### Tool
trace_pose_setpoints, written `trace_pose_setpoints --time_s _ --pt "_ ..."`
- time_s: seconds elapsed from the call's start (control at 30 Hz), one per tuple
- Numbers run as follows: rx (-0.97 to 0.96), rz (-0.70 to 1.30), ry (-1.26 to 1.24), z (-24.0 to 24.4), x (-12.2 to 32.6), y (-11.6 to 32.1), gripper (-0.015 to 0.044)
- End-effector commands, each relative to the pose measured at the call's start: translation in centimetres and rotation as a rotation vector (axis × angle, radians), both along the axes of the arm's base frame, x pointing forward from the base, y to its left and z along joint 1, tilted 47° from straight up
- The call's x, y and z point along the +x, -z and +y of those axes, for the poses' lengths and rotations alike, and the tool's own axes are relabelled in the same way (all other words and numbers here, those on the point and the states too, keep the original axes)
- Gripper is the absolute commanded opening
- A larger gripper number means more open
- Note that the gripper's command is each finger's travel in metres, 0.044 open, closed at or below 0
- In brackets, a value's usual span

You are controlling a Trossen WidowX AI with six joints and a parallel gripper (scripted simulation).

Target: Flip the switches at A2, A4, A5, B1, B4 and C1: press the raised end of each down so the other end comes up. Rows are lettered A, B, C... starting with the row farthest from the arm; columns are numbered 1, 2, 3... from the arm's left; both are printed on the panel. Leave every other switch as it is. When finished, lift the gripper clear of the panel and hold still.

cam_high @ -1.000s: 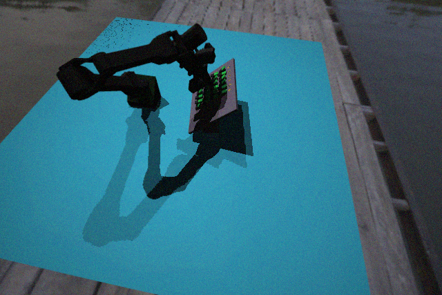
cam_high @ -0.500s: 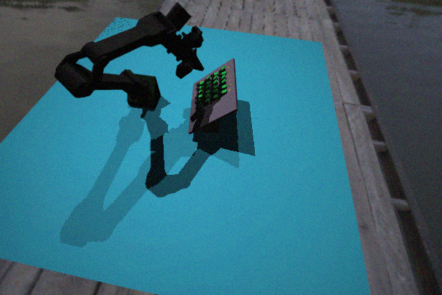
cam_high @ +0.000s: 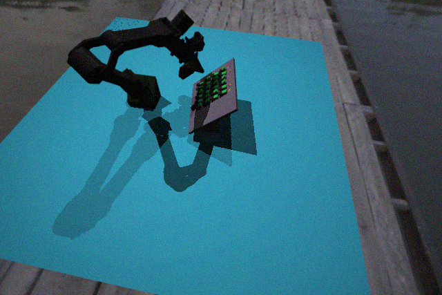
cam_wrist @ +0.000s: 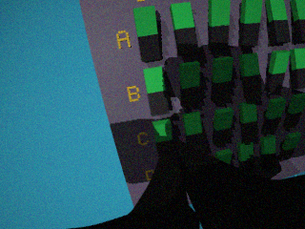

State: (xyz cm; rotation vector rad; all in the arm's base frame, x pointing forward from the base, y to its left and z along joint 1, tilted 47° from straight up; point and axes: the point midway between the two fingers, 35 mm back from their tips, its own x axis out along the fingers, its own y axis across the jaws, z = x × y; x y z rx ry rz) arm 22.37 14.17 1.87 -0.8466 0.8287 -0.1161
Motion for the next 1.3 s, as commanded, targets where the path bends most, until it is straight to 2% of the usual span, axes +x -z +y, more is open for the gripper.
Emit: trace_pose_setpoints --time_s 0.0,1.27 --pt "-0.016 0.014 -0.004 -0.5 0.2 0.7 0.0" --pt "-0.016 0.012 -0.004 -1.5 1.9 2.1 0.0"
